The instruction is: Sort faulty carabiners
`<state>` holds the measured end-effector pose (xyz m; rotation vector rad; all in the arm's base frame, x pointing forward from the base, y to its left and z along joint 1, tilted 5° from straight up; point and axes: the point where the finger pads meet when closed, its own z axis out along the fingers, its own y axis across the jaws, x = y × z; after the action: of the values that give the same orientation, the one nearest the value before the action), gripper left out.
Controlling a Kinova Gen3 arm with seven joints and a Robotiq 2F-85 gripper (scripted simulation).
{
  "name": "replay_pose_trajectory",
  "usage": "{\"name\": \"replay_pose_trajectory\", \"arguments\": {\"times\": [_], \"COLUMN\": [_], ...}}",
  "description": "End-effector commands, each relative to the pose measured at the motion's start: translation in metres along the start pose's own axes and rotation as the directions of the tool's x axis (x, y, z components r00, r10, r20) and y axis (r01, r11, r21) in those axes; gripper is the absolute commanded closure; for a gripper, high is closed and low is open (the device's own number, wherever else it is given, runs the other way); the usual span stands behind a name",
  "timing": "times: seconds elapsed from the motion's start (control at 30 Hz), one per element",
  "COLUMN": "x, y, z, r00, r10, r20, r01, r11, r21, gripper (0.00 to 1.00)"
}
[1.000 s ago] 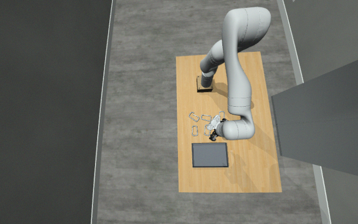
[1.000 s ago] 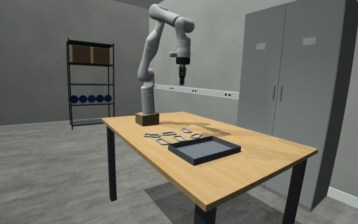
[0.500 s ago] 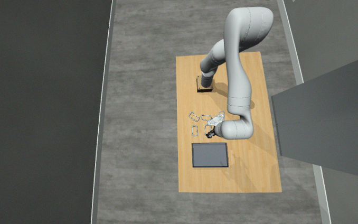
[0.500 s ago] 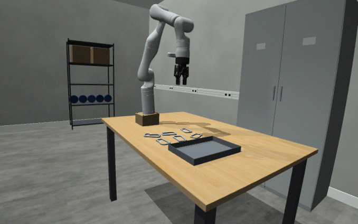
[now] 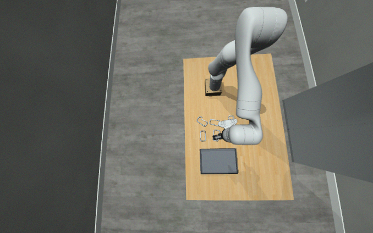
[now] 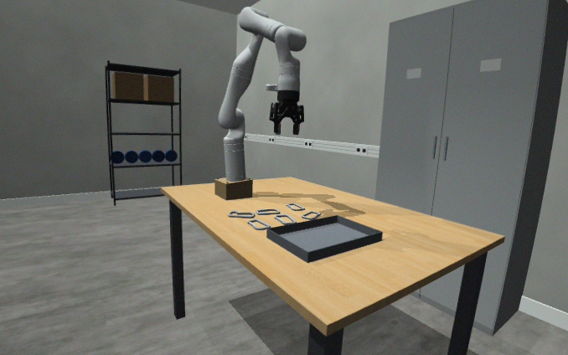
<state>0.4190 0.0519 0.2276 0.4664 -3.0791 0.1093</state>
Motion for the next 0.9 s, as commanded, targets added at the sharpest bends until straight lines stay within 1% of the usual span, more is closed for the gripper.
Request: {"name": "replay_pose_trajectory", "arguments": {"times": [0.0, 0.13, 0.17, 0.7, 0.73, 0.87], "x": [-0.001, -0.001, 0.0, 0.0, 0.02, 0.02], "y": [0.004, 0.004, 0.002, 0.002, 0.037, 0.037], "z": [0.0, 0.0, 0.0, 0.0, 0.043, 0.043], "r00": [1.0, 1.0, 0.964, 0.964, 0.963, 0.963], "r10": [-0.002, -0.002, 0.266, 0.266, 0.268, 0.268], "r20": [0.001, 0.001, 0.004, 0.004, 0.004, 0.004], "r01": [0.002, 0.002, -0.266, -0.266, -0.268, -0.268], "r11": [1.0, 1.0, 0.964, 0.964, 0.963, 0.963], "r21": [0.006, 0.006, 0.006, 0.006, 0.006, 0.006], "gripper": [0.0, 0.0, 0.0, 0.0, 0.0, 0.0]}}
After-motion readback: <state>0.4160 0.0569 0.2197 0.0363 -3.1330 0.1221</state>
